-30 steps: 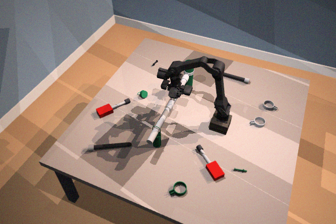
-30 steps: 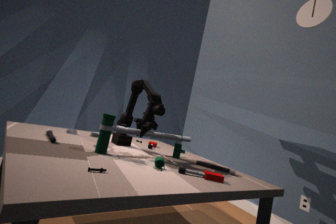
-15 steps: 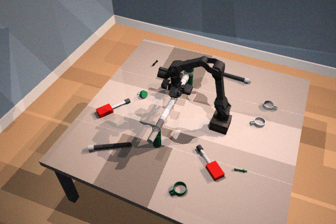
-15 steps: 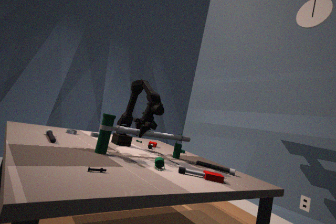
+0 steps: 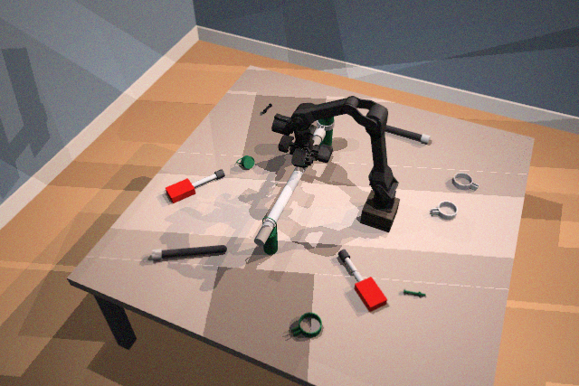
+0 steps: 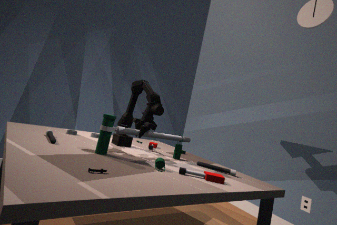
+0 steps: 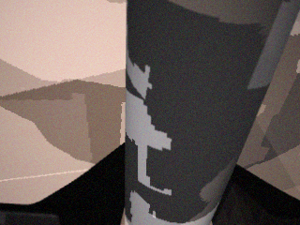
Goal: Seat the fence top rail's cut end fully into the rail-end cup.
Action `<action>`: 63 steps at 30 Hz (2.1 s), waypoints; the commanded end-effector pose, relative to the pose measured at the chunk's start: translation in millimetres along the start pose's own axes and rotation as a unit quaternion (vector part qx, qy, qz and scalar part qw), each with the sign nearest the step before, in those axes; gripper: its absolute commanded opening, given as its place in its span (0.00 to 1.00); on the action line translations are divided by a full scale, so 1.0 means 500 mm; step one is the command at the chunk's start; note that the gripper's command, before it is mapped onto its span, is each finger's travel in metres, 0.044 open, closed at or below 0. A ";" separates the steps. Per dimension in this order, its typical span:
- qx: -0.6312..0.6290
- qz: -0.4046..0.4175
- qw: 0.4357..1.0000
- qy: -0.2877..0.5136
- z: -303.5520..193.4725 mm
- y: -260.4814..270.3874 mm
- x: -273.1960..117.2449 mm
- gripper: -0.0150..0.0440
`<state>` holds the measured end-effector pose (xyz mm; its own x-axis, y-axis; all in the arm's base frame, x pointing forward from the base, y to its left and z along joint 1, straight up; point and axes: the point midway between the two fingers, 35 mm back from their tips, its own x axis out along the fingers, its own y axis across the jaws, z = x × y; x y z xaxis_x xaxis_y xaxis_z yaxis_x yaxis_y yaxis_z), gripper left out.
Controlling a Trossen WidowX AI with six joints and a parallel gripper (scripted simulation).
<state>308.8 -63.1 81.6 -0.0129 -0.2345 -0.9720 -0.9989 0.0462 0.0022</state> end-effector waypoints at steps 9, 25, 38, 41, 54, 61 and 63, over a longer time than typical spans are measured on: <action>0.000 0.000 1.000 0.000 0.000 0.000 0.000 0.25; 0.000 0.000 1.000 -0.001 0.025 -0.002 -0.040 0.97; -0.004 -0.003 1.000 -0.001 0.056 0.001 -0.128 1.00; -0.005 -0.002 1.000 -0.001 0.055 0.007 -0.177 1.00; -0.005 -0.002 1.000 -0.001 0.055 0.010 -0.189 1.00; -0.005 -0.002 1.000 -0.001 0.055 0.010 -0.189 1.00; -0.005 -0.002 1.000 -0.001 0.055 0.010 -0.189 1.00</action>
<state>306.7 -14.6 166.8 -0.0063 -0.2338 -0.9723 -0.9995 0.0315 -0.0011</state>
